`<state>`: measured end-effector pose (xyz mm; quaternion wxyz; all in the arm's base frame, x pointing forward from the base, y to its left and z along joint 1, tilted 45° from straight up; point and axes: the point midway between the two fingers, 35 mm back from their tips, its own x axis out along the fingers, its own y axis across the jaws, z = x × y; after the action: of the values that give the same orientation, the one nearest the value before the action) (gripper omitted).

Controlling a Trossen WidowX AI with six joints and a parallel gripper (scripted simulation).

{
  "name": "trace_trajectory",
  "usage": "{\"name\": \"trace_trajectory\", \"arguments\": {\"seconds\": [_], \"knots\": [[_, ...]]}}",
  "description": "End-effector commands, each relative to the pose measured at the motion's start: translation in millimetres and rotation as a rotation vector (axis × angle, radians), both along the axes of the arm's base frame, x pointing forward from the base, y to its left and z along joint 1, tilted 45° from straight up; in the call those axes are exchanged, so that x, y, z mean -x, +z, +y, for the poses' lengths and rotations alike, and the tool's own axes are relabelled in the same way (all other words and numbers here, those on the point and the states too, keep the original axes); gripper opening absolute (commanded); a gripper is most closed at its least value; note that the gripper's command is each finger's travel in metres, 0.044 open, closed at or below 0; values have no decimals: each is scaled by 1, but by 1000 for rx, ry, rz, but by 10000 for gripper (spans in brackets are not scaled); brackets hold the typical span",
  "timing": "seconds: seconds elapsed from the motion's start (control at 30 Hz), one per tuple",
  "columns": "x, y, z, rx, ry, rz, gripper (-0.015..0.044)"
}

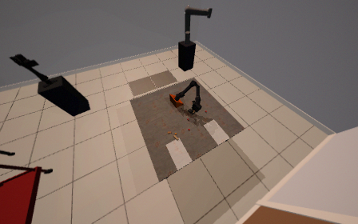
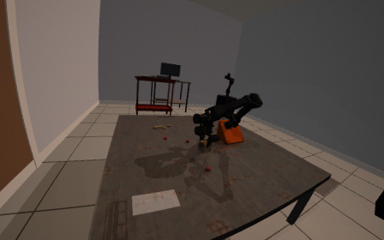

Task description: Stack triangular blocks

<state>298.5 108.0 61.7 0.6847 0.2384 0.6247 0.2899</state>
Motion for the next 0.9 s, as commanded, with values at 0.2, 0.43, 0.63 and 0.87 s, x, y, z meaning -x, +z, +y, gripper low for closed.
{"name": "trace_trajectory", "arguments": {"seconds": [0.2, 0.43, 0.63, 0.87], "knots": [[0, 0, 0, 0, 0, 0, 440], [-3, 14, -17, 6, -1, 0, 440], [5, 76, -75, 5, 0, 2, 440], [5, 78, -77, 4, 0, 1, 440]]}}
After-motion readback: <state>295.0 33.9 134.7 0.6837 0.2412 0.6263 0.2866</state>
